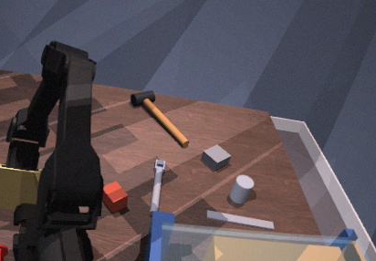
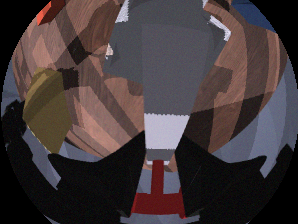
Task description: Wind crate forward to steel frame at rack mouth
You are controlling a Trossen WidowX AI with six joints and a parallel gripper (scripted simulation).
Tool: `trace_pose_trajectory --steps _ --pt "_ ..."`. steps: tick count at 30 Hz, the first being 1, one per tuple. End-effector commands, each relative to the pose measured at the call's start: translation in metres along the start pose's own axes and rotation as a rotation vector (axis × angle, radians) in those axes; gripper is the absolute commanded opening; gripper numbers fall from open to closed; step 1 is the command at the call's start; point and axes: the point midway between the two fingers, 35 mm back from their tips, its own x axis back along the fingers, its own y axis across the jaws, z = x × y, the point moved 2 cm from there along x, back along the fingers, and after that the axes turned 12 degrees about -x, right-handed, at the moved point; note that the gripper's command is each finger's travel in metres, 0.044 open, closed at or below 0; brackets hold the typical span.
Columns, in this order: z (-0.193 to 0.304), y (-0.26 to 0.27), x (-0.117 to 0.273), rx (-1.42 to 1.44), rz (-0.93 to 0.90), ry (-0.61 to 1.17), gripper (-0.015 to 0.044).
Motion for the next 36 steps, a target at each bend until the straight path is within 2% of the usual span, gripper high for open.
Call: trace_pose_trajectory --steps 1,36 --pt "-0.0007 -0.0004 -0.0009 -0.004 0.003 -0.002 0.0" --pt "-0.0038 0.0003 -0.0077 -0.004 0.003 -0.002 0.0"
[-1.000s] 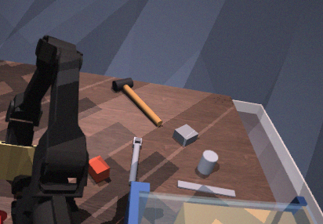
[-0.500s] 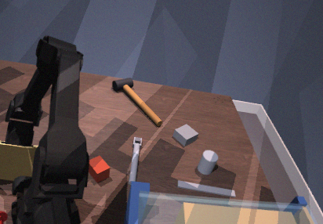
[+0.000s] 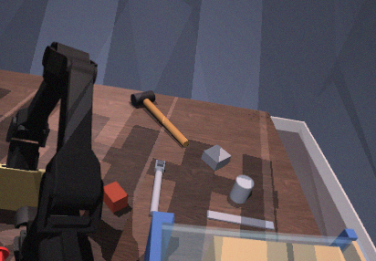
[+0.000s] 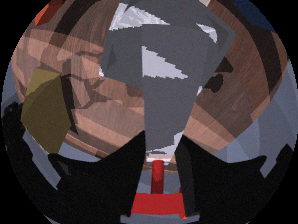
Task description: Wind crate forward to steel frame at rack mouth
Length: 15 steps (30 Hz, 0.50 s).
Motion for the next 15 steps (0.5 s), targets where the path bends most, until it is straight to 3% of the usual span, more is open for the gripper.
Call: trace_pose_trajectory --steps 1,15 --pt "-0.0006 -0.0002 -0.0008 -0.006 0.002 -0.002 0.0" --pt "-0.0018 0.0 -0.0035 -0.006 0.002 -0.002 0.0"
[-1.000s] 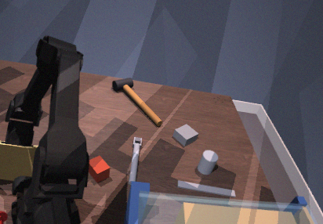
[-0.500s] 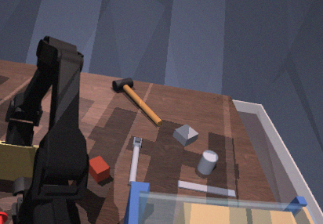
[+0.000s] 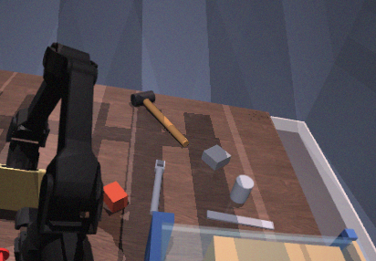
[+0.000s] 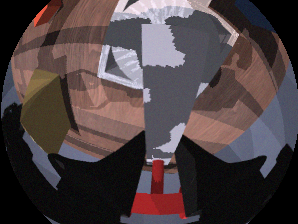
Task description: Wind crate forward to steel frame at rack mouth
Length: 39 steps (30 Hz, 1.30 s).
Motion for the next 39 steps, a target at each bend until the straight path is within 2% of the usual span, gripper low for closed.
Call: trace_pose_trajectory --steps 1,39 --pt "-0.0006 -0.0002 -0.0008 -0.006 0.002 -0.002 0.0" --pt "-0.0038 0.0004 -0.0082 -0.006 0.002 -0.002 0.0"
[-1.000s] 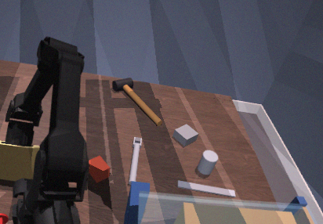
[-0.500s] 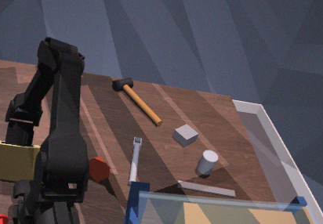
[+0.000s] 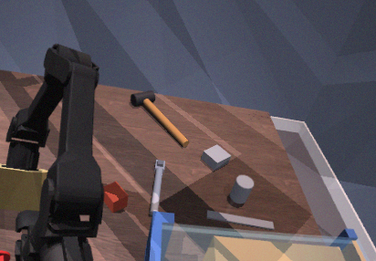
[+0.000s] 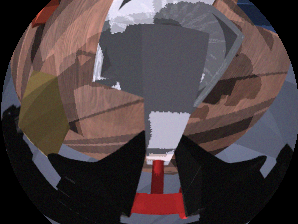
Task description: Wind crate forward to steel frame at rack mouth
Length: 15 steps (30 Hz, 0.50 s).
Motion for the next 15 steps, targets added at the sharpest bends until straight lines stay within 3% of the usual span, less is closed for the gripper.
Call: trace_pose_trajectory --steps 1,15 --pt "-0.0006 -0.0002 -0.0006 -0.006 0.002 -0.003 0.0" --pt "-0.0011 -0.0001 -0.0018 -0.006 0.002 -0.003 0.0"
